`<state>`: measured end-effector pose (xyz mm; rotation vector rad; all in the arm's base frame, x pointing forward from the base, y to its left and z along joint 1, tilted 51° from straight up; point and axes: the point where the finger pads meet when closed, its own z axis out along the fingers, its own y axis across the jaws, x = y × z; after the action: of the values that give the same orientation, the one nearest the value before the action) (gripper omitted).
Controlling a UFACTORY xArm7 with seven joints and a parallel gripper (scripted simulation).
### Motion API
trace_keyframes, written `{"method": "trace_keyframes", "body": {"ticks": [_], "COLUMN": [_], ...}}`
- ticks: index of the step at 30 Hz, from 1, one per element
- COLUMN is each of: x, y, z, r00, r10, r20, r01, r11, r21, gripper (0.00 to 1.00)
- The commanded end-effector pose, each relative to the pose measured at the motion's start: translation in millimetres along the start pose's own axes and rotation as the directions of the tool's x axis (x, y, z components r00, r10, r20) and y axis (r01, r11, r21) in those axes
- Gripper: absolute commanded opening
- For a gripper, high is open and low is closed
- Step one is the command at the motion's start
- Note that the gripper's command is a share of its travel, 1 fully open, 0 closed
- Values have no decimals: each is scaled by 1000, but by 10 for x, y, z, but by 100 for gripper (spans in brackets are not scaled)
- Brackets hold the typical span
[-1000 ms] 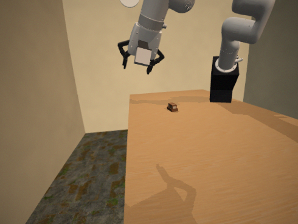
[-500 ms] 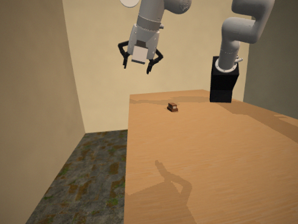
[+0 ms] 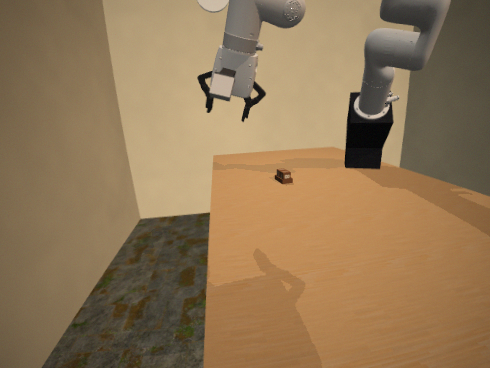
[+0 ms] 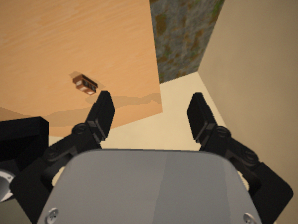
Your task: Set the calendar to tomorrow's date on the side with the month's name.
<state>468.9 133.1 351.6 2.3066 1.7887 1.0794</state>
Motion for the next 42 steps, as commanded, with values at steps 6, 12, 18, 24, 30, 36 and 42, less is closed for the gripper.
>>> {"method": "trace_keyframes", "body": {"ticks": [6, 12, 18, 24, 30, 36, 42], "x": [-435, -435, -639, -835, -835, -1169, -1190], "y": [-54, -54, -121, -209, -209, -423, -440], "z": [216, 216, 339, 466, 466, 705, 721], "r00": [983, 983, 962, 934, 934, 863, 858], "r10": [176, 176, 263, 349, 349, 499, 508], "r20": [-50, -50, -66, -76, -76, -77, -77], "r01": [-172, -172, -255, -335, -335, -472, -481], "r11": [982, 982, 961, 930, 930, 852, 846], "r21": [71, 71, 111, 151, 151, 226, 231], "gripper": [100, 100, 100, 100, 100, 100, 100]}}
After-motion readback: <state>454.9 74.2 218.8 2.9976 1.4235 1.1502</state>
